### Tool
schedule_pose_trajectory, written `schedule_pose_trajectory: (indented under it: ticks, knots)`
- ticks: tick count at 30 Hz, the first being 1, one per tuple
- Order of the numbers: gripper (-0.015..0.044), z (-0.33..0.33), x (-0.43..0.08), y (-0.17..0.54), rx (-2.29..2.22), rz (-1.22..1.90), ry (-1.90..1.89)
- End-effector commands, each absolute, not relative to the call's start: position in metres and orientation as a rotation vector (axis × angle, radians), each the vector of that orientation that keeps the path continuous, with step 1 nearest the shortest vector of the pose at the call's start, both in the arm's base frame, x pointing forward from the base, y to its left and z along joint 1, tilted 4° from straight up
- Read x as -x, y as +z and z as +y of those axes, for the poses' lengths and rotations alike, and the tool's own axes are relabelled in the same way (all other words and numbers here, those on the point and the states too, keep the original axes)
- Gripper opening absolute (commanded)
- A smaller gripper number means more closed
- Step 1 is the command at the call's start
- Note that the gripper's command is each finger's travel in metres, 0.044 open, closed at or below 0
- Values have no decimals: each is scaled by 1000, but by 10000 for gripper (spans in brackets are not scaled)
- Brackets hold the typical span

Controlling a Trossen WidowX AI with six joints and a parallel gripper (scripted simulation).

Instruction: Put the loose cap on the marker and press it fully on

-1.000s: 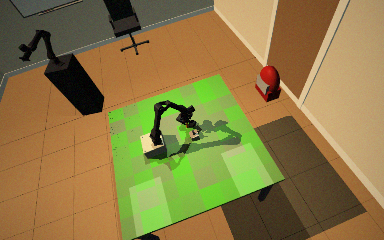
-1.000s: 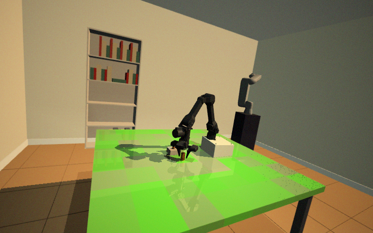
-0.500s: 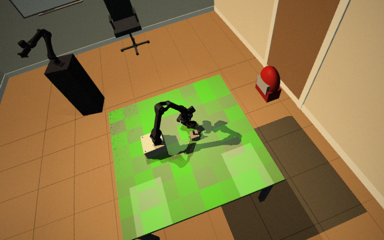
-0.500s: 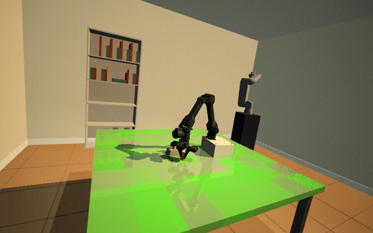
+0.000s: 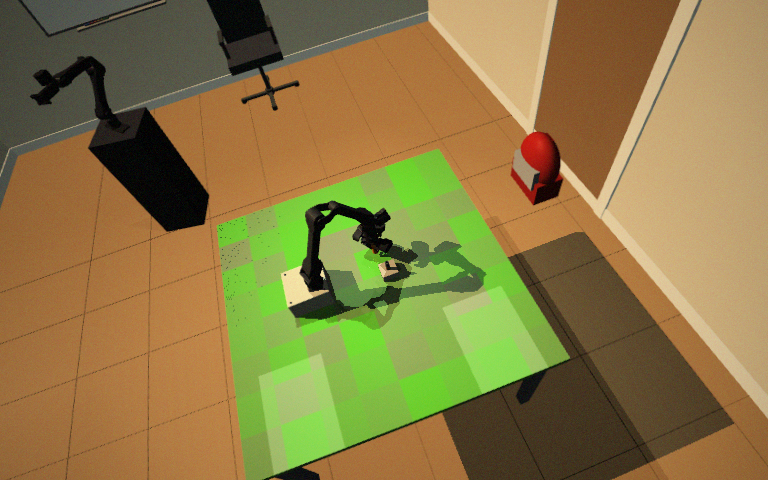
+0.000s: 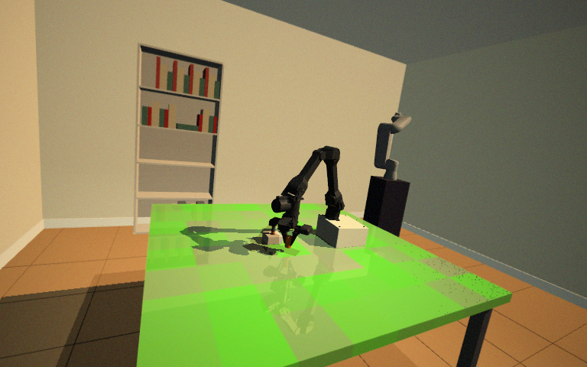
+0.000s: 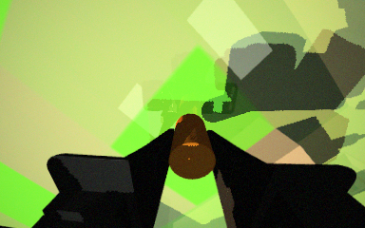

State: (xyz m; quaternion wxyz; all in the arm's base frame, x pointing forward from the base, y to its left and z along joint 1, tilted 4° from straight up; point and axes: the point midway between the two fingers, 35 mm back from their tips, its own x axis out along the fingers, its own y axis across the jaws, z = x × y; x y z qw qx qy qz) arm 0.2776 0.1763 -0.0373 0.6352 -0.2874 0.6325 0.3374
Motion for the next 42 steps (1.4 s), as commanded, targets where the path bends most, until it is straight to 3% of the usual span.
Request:
schedule_pose_trajectory:
  ticks: [1, 12, 42]
  knots:
    - [0, 176, -280, -24, 658, 1438, 771]
    - [0, 171, -279, 1, 666, 1448, 769]
    - [0, 76, -325, 42, 671, 1446, 751]
